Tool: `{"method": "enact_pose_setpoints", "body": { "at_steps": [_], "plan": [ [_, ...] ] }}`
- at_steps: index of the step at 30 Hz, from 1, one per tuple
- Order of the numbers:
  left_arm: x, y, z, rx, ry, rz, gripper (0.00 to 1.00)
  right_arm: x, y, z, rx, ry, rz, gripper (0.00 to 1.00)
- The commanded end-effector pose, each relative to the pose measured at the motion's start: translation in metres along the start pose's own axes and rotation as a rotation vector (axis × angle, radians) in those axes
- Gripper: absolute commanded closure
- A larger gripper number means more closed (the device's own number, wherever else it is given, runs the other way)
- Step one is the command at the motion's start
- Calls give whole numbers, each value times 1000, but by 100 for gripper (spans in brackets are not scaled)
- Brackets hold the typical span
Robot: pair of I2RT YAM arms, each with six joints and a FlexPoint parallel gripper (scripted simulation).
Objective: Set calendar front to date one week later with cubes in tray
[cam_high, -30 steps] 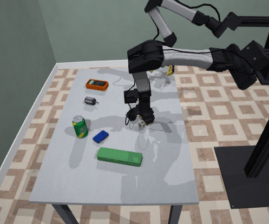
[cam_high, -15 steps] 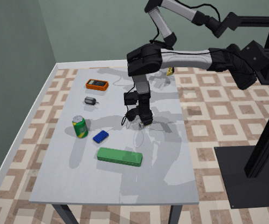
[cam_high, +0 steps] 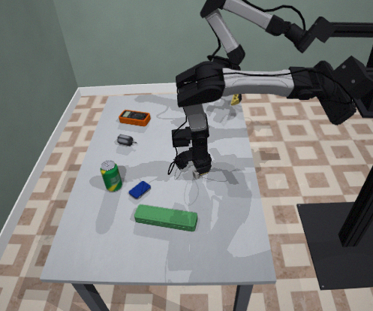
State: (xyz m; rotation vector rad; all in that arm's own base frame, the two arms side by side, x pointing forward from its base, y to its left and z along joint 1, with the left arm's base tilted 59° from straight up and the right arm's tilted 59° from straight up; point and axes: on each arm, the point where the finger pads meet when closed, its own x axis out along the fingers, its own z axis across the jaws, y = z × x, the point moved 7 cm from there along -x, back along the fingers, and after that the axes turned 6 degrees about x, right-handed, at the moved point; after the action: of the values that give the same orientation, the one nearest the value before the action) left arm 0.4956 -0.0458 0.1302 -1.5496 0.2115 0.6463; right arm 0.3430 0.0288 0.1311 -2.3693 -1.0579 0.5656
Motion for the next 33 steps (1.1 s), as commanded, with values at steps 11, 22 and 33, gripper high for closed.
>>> {"method": "enact_pose_setpoints", "body": {
  "at_steps": [11, 22, 33],
  "plan": [
    [-67, -1, -35, -24, 4, -20, 80, -3, -9, -3, -20, 4, -24, 0],
    [-72, 14, -78, -402, 9, 1, 80, -21, -9, -14, 7, -8, 30, 0],
    [-73, 24, -131, -901, 6, 3, 80, -46, -17, -33, 2, 9, 85, 0]
  ]
}}
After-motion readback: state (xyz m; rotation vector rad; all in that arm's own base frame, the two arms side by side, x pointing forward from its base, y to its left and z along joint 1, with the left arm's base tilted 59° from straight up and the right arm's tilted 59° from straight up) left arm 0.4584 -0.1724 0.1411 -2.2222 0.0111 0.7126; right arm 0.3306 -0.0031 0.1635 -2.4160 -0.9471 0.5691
